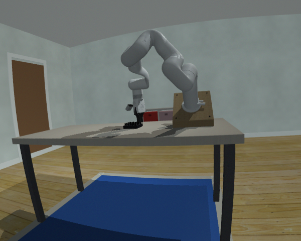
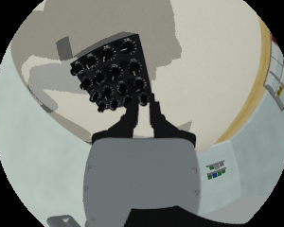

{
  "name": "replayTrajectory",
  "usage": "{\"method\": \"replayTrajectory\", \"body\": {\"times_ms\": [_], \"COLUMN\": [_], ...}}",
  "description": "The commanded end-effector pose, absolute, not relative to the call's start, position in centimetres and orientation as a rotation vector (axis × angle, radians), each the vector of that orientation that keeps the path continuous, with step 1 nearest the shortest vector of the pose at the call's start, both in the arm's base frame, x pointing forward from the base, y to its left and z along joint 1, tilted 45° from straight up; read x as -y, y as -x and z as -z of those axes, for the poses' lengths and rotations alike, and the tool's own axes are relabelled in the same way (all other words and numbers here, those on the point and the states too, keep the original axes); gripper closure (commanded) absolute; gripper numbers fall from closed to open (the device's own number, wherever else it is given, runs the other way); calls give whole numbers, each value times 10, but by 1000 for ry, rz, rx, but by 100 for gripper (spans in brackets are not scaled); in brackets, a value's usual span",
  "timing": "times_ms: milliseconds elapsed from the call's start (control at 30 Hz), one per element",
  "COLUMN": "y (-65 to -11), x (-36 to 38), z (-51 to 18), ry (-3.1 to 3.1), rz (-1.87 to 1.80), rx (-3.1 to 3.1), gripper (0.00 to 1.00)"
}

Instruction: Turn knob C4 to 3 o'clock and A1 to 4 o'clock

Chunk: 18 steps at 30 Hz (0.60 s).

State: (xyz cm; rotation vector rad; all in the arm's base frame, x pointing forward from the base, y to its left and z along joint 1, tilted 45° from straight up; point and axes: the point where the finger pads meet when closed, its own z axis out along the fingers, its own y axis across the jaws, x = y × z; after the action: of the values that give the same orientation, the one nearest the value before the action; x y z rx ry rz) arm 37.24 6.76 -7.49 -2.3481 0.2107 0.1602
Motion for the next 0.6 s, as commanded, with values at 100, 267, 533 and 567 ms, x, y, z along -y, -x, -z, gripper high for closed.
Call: {"method": "replayTrajectory", "body": {"times_ms": [100,267,533,567], "y": [-374,-374,-375,-375], "x": [-63,-56,-43,-42], "z": [71,64,51,50], "ry": [2349,2349,2349,2349], "rz": [-156,-156,-156,-156], "rx": [-211,-211,-211,-211], "gripper": [81,81,81,81]}}
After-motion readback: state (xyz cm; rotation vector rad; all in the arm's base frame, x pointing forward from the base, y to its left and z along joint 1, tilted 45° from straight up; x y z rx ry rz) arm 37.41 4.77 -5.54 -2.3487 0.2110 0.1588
